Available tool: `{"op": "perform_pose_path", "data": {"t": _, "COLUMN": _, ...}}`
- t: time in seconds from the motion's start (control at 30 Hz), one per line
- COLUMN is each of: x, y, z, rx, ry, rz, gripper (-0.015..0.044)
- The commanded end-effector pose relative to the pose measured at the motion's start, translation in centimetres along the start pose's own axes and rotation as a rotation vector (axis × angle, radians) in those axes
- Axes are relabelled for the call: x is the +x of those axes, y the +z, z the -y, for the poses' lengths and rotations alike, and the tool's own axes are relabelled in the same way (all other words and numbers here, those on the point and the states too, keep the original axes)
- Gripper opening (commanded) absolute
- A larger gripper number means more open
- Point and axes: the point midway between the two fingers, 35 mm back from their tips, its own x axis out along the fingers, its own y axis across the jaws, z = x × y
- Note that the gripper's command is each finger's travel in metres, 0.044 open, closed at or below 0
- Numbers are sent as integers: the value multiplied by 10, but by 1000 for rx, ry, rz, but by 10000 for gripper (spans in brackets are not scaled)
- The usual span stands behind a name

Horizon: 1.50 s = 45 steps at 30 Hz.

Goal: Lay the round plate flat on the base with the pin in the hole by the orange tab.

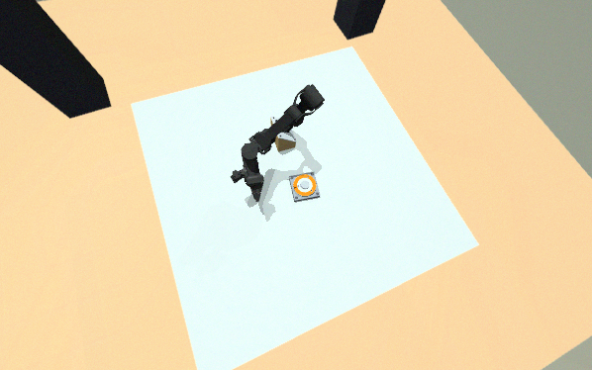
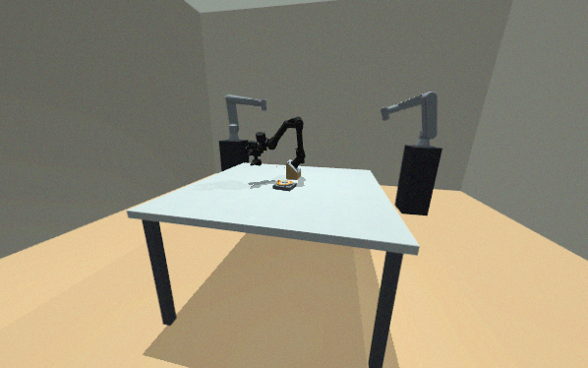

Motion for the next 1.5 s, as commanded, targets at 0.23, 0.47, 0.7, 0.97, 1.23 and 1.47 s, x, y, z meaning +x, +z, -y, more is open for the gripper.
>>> {"op": "perform_pose_path", "data": {"t": 0.23, "x": 34, "y": -32, "z": 20, "rx": -442, "ry": -282, "rz": -87, "gripper": 190}}
{"op": "perform_pose_path", "data": {"t": 0.47, "x": 43, "y": -75, "z": 38, "rx": -819, "ry": -503, "rz": -286, "gripper": 6}}
{"op": "perform_pose_path", "data": {"t": 0.7, "x": 32, "y": -127, "z": 53, "rx": -1170, "ry": -669, "rz": -598, "gripper": 0}}
{"op": "perform_pose_path", "data": {"t": 0.97, "x": 2, "y": -185, "z": 60, "rx": -1466, "ry": -742, "rz": -1013, "gripper": 0}}
{"op": "perform_pose_path", "data": {"t": 1.23, "x": 3, "y": -187, "z": 59, "rx": -1473, "ry": -743, "rz": -1025, "gripper": 0}}
{"op": "perform_pose_path", "data": {"t": 1.47, "x": 12, "y": -189, "z": 77, "rx": -1473, "ry": -742, "rz": -1025, "gripper": 0}}
